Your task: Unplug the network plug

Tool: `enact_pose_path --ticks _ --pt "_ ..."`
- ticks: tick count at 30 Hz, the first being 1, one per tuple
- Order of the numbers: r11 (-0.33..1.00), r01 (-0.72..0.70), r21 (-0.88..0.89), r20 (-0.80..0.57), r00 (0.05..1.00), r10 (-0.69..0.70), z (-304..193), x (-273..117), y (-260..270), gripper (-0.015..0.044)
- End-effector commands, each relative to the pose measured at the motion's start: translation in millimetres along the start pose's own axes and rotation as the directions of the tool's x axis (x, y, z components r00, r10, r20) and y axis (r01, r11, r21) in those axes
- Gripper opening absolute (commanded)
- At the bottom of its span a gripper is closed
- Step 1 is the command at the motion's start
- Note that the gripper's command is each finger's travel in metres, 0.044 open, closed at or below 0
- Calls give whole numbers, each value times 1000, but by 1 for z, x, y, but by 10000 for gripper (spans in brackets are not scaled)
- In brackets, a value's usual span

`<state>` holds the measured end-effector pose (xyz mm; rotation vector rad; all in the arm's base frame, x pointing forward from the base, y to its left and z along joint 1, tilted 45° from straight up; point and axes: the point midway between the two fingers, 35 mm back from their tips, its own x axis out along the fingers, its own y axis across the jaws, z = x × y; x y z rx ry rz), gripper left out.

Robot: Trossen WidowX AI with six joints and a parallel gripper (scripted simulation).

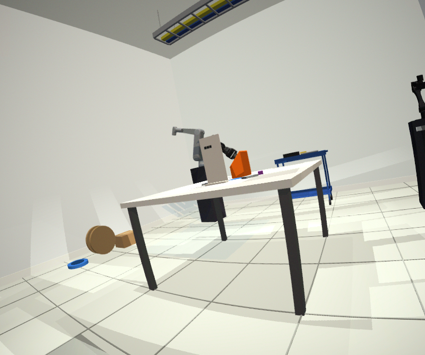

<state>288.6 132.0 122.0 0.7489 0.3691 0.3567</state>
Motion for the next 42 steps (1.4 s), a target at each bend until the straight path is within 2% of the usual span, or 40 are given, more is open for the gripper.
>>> enact_pose_path --ticks 1,34,42 --pt "1000 3 3 2 1000 -3 0 -2 0 0" --pt "1000 3 4 2 1000 -3 -4 -13 0 0" --pt "1000 3 2 -2 1000 -3 -5 -14 16 0"
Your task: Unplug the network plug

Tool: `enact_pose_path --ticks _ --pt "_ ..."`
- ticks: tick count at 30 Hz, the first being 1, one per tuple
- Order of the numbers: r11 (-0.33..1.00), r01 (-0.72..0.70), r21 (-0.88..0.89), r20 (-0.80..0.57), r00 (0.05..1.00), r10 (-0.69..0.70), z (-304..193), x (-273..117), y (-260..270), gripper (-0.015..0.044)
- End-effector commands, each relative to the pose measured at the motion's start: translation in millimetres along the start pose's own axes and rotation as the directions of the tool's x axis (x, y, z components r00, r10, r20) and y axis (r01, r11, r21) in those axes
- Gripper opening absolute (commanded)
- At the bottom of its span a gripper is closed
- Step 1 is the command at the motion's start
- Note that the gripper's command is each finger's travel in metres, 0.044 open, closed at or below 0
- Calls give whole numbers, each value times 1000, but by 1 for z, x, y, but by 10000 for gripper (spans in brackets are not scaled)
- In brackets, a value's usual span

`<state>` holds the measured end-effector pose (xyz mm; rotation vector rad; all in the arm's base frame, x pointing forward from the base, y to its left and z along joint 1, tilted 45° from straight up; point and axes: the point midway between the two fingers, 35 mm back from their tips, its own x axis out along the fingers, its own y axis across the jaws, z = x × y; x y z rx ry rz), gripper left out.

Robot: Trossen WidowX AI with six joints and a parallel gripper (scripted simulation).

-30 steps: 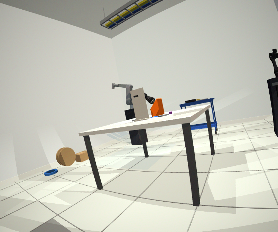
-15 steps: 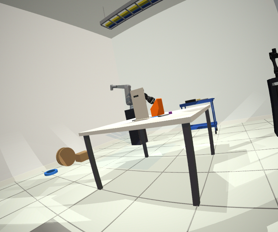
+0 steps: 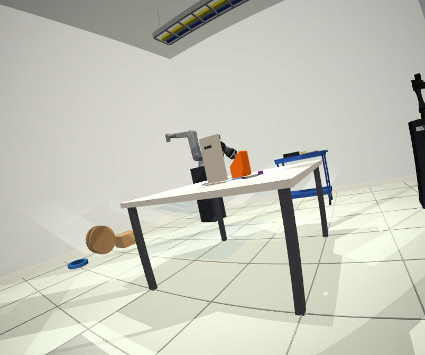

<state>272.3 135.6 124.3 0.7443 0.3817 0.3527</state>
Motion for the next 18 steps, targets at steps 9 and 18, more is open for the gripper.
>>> enact_pose_path --ticks 9,18 --pt "1000 -5 6 9 1000 5 1 -8 30 0" --pt "1000 -4 7 10 1000 4 0 -20 50 0"
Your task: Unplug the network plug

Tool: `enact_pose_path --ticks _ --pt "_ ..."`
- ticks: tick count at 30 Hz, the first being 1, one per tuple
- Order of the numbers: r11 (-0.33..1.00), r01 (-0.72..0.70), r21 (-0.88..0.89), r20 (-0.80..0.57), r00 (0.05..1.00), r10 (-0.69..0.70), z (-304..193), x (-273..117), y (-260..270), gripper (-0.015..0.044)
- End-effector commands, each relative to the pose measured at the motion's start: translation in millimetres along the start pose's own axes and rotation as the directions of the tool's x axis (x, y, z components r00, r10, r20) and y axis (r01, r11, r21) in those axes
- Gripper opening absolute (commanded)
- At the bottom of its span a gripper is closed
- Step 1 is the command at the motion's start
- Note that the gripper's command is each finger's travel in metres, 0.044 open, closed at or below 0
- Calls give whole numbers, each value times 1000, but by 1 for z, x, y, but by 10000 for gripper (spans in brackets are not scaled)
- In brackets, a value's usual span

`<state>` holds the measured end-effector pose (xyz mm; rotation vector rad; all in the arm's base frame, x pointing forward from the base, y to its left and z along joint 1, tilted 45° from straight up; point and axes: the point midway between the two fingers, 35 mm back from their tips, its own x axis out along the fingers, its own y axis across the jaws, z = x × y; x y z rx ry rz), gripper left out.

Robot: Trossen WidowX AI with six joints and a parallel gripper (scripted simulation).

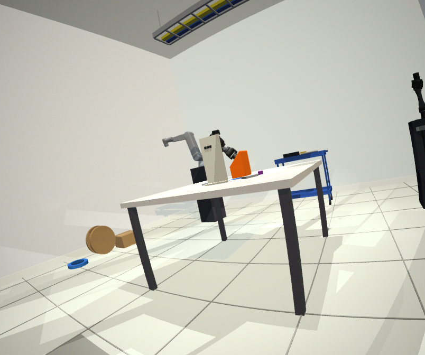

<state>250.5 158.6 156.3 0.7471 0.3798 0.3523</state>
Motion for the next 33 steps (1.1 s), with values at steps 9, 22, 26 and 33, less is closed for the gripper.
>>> enact_pose_path --ticks 9,22,26,33 --pt "997 67 -35 -26 997 -68 -5 0 -5 0" --pt "955 253 -155 -121 955 -273 -26 13 -52 0" --pt "933 304 -193 -149 931 -334 -33 14 -68 0" --pt "887 383 -259 -197 878 -436 -44 15 -94 0"
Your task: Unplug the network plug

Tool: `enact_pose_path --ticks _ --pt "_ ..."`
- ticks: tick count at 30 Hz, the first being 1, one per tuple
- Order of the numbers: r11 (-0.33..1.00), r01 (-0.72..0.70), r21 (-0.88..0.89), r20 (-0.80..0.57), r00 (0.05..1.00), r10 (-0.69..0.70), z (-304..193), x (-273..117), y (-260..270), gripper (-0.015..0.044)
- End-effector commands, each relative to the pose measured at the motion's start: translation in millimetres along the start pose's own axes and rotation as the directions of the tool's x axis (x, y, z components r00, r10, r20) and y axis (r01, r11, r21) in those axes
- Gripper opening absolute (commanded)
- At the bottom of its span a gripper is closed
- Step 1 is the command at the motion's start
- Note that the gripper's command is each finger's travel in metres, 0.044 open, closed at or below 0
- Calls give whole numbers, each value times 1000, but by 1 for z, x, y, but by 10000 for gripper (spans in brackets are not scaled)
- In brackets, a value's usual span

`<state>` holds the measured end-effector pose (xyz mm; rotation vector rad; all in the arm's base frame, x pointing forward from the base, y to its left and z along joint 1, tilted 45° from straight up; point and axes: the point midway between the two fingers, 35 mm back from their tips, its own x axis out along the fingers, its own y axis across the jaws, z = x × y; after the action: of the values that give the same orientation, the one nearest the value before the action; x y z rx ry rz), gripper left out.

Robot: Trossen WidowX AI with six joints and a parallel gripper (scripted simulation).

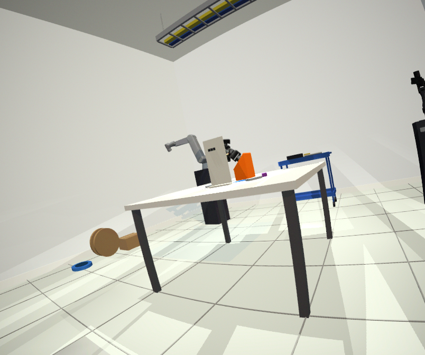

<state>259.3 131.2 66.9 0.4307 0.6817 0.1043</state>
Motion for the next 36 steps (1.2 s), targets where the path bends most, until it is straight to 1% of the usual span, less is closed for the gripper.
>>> enact_pose_path --ticks 1,9,18,26,36 --pt "998 56 -31 -38 998 -57 -7 7 -11 0" --pt "983 159 -94 -124 978 -170 -24 17 -37 0" --pt "951 257 -170 -221 931 -292 -44 23 -66 0" --pt "914 326 -241 -305 869 -391 -63 25 -92 0" --pt "862 385 -329 -404 768 -497 -86 21 -122 0"
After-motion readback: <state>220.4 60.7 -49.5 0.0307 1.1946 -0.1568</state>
